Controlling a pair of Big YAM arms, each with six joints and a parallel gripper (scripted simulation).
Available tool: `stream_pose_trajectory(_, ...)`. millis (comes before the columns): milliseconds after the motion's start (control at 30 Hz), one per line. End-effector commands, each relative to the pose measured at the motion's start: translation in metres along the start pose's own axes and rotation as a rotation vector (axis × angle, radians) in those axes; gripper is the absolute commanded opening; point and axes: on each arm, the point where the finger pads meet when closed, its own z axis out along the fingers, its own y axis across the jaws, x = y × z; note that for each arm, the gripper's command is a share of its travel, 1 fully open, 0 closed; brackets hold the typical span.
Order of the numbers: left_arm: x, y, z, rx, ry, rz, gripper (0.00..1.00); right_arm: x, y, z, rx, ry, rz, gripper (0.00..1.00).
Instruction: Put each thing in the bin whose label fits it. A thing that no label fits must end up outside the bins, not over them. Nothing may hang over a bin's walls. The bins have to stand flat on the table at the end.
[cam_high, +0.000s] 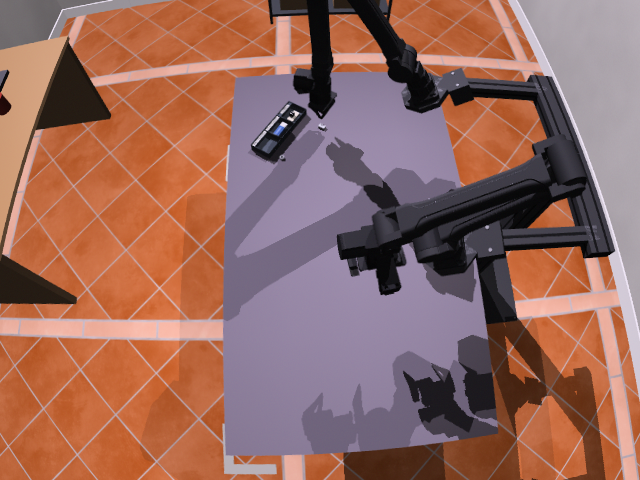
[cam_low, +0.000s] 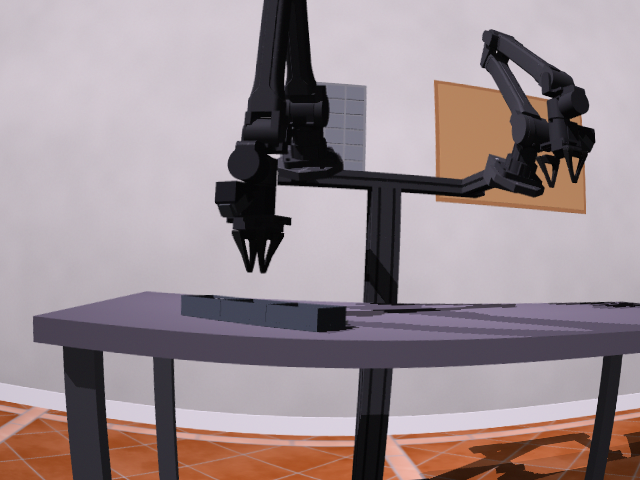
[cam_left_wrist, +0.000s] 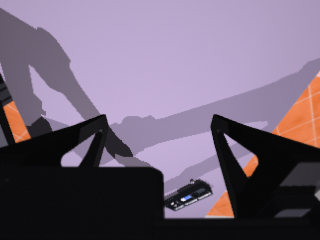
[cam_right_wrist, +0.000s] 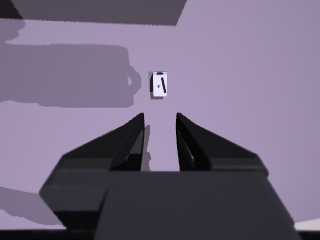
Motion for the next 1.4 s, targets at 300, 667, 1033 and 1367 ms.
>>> stream_pose_trajectory(300,-0.001,0.004,0.0,-0.011,-0.002,-0.018,1.0,-0.003,0.0,-0.001,-0.004,-0.007,-0.009,0.29)
stream_pose_trajectory(667,-0.001,0.004,0.0,-0.011,-0.002,-0.018,1.0,-0.005,-0.001,0.008,-0.004,-0.008,-0.017,0.29)
stream_pose_trajectory(1033,-0.001,0.004,0.0,-0.011,-0.002,-0.018,1.0,-0.003,0.006,0.044,-0.008,-0.006,-0.013,0.29)
stream_pose_trajectory(1367,-0.001,0.004,0.0,-0.011,-0.002,-0.018,1.0,-0.004,0.005,0.068,-0.006,-0.007,-0.006,0.29)
